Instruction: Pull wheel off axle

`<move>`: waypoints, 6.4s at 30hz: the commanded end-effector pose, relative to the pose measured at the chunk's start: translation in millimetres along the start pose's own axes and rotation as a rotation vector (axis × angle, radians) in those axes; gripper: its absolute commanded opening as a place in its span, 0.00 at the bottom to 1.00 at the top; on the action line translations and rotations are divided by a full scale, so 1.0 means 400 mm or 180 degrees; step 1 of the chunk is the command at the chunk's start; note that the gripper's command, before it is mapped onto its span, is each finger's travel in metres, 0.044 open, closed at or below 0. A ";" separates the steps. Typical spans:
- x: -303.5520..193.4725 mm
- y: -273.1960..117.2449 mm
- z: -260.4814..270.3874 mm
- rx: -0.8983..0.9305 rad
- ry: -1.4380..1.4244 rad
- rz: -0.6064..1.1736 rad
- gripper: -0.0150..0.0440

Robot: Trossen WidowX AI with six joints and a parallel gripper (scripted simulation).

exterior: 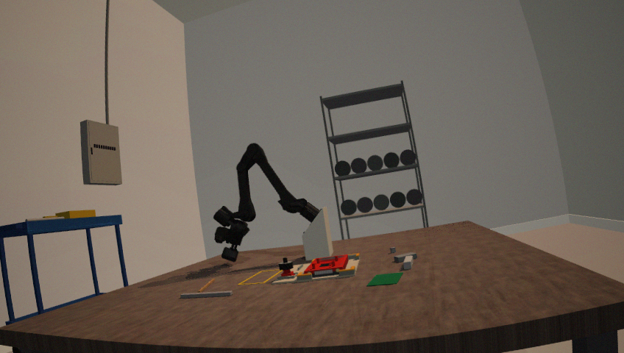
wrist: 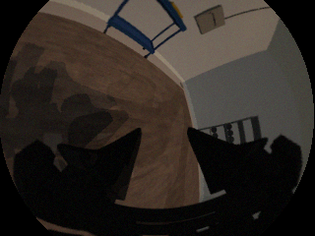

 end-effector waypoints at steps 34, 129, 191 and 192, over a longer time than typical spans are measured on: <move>0.072 -0.491 0.362 0.3067 -0.0445 0.0290 0.76; -0.337 -1.071 0.299 0.3719 -0.4067 -0.0102 0.25; -0.309 -1.097 0.264 0.3717 -0.4083 -0.0113 0.25; -0.309 -1.097 0.264 0.3717 -0.4083 -0.0114 0.25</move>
Point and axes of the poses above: the point midway between the two fingers, 35 mm back from their tips, its own y axis out along the fingers, its own z axis across the jaws, x = y × z, the point moved 10 cm from there along -y, back along the fingers, and after that the axes turned 8 degrees about y, right-handed, at the moved point
